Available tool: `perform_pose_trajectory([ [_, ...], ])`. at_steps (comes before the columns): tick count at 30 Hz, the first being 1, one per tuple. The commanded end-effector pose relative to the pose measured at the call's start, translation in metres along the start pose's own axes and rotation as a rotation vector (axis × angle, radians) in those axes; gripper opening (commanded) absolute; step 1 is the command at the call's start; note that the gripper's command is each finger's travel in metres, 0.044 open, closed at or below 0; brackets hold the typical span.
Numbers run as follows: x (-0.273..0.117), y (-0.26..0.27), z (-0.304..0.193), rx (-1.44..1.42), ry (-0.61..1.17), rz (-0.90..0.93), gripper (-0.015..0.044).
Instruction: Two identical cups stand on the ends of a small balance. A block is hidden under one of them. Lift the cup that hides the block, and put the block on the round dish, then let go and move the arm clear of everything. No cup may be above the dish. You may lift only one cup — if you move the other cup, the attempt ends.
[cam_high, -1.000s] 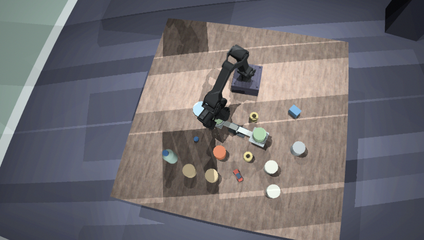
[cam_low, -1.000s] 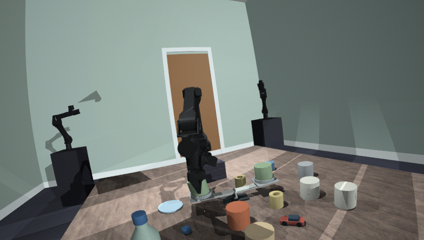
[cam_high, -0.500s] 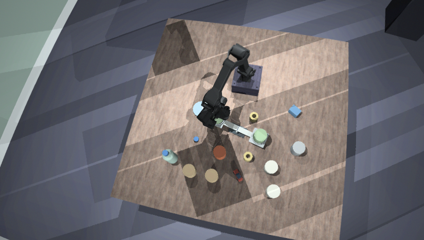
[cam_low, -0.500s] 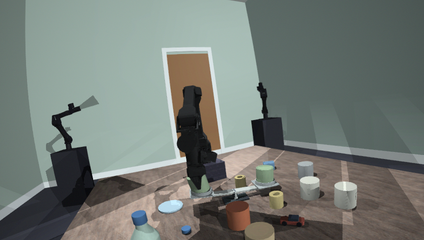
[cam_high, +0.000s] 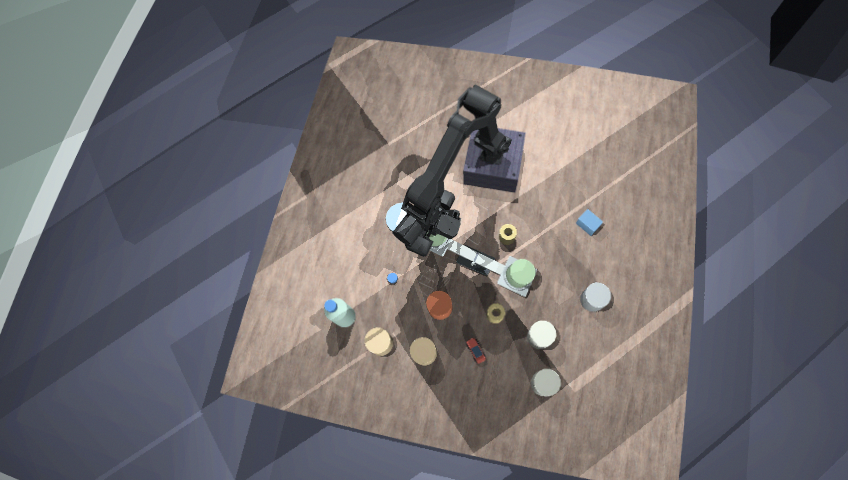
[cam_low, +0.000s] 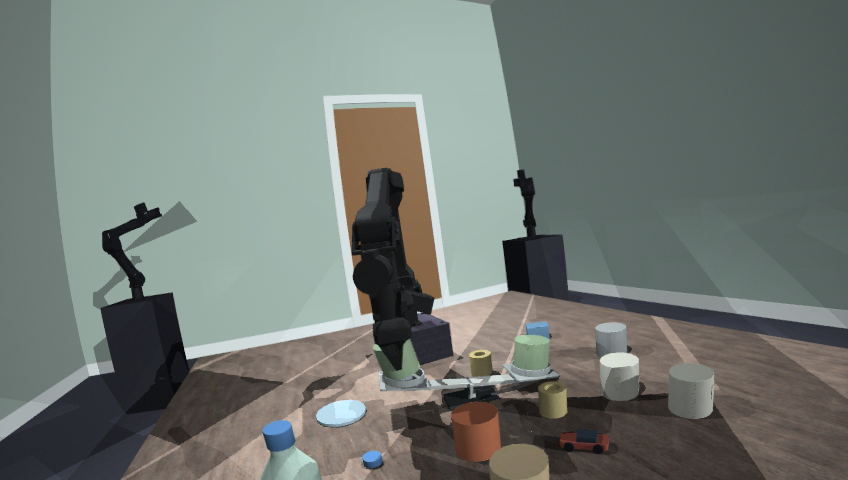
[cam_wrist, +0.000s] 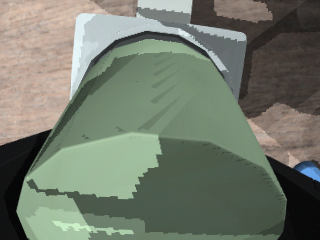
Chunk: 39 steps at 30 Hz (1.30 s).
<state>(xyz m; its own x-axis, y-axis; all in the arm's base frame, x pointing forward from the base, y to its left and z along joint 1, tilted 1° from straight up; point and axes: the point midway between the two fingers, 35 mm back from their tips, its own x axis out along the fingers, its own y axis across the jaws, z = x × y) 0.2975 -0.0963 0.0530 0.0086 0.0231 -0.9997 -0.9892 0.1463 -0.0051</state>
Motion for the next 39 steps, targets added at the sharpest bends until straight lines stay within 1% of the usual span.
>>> perform_pose_trajectory([
  [1, -0.01, -0.005, -0.005, 0.0, 0.019, -0.021, 0.0],
  [39, -0.059, 0.001, -0.003, 0.0, 0.019, -0.02, 0.0],
])
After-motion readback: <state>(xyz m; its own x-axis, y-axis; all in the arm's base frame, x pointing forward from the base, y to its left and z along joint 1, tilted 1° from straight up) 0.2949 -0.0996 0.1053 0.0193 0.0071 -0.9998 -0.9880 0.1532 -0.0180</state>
